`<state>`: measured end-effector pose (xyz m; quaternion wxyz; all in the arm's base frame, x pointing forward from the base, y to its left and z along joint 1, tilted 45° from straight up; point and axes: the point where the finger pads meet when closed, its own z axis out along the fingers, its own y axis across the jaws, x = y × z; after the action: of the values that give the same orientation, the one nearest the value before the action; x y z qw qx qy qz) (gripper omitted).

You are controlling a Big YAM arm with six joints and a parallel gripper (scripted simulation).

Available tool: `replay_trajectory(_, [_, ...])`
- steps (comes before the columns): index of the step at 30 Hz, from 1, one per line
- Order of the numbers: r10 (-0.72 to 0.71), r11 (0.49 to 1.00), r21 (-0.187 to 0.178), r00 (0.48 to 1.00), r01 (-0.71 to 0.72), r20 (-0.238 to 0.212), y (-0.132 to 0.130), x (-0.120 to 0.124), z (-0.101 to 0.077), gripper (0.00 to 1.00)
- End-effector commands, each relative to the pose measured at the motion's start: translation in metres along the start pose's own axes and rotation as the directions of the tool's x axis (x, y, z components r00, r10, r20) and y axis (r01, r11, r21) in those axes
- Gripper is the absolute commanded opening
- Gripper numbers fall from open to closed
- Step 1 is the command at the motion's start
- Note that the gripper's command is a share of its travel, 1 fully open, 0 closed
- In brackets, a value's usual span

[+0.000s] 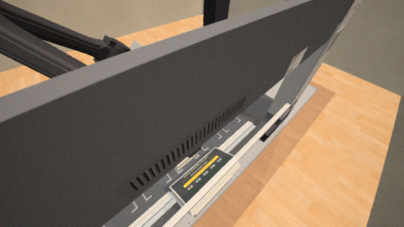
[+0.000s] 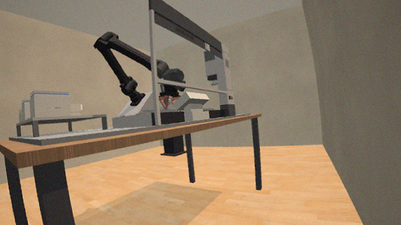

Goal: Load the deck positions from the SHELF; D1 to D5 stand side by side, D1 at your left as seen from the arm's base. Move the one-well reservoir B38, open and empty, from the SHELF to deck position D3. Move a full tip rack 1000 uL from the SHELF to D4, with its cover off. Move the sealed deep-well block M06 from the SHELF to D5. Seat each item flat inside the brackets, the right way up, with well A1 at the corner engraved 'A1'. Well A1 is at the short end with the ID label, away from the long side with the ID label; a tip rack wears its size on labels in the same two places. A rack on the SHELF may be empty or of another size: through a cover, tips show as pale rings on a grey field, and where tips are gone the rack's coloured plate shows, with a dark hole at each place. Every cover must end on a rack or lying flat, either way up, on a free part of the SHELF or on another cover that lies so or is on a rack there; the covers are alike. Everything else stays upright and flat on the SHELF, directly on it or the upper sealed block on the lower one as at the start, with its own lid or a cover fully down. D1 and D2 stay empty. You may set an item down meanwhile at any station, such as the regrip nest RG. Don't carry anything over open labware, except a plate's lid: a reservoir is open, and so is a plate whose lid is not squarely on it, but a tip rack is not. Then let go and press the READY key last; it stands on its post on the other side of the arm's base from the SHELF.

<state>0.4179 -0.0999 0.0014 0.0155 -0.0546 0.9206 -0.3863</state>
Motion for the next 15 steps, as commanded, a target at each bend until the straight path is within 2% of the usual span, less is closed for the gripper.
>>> replay_trajectory(1, [-0.016, 1.000, 0.002, 0.999, 0.015, 0.049, 0.0050, -0.0142, -0.0126, 0.00])
replay_trajectory(2, [0.005, 1.000, 0.002, 0.999, -0.005, 0.033, -0.0019, -0.0121, -0.0086, 0.00])
replay_trajectory(10, [0.005, 1.000, 0.002, 0.999, -0.005, 0.033, -0.0017, -0.0120, -0.0086, 0.00])
replay_trajectory(11, [-0.018, 1.000, 0.002, 0.999, 0.017, 0.047, 0.0059, -0.0132, -0.0119, 0.00])
replay_trajectory(15, [-0.021, 1.000, 0.002, 0.999, 0.021, 0.039, 0.0073, -0.0108, -0.0084, 0.00])
